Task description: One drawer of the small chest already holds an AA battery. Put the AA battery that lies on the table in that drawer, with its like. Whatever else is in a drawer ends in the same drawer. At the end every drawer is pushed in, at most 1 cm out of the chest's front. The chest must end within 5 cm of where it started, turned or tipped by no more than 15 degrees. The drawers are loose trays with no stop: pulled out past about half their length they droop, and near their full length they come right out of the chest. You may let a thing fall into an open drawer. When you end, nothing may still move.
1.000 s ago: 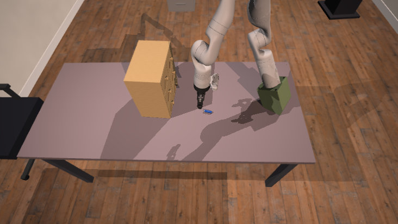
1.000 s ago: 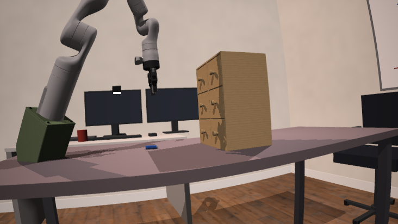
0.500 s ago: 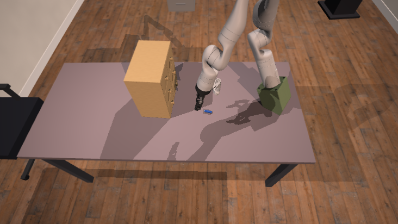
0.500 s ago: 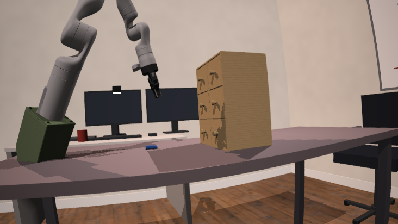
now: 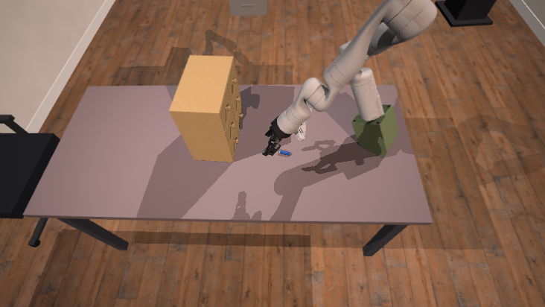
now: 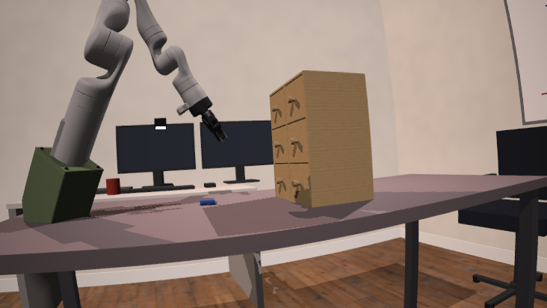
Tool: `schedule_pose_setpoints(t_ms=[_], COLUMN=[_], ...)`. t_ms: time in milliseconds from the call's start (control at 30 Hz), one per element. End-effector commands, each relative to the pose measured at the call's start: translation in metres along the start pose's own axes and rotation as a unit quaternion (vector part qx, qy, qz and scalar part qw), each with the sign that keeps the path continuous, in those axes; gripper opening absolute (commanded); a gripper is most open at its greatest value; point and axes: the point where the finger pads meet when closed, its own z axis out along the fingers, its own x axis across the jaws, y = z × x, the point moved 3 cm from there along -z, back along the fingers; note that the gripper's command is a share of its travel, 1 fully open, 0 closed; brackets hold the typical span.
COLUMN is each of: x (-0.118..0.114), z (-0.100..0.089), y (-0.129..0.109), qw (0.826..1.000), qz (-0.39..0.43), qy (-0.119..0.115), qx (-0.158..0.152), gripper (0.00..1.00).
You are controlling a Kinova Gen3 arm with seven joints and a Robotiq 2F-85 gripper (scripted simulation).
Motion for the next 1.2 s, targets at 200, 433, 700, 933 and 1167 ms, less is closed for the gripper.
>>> schedule_pose_setpoints(t_ms=[200, 433, 700, 933, 1167], x=[-0.008, -0.009, -0.010, -0.010, -0.010], z=[0.029, 0.044, 0.065, 0.072, 0.076], y=[-0.012, -0.014, -0.017, -0.018, -0.018], qw=[0.991, 0.980, 0.960, 0.951, 0.946], qz=[-0.029, -0.030, -0.031, -0.031, -0.031], qy=[-0.016, -0.014, -0.011, -0.011, -0.010], qx=[-0.129, -0.194, -0.279, -0.309, -0.323], gripper=[1.00, 1.00, 1.00, 1.00, 1.00])
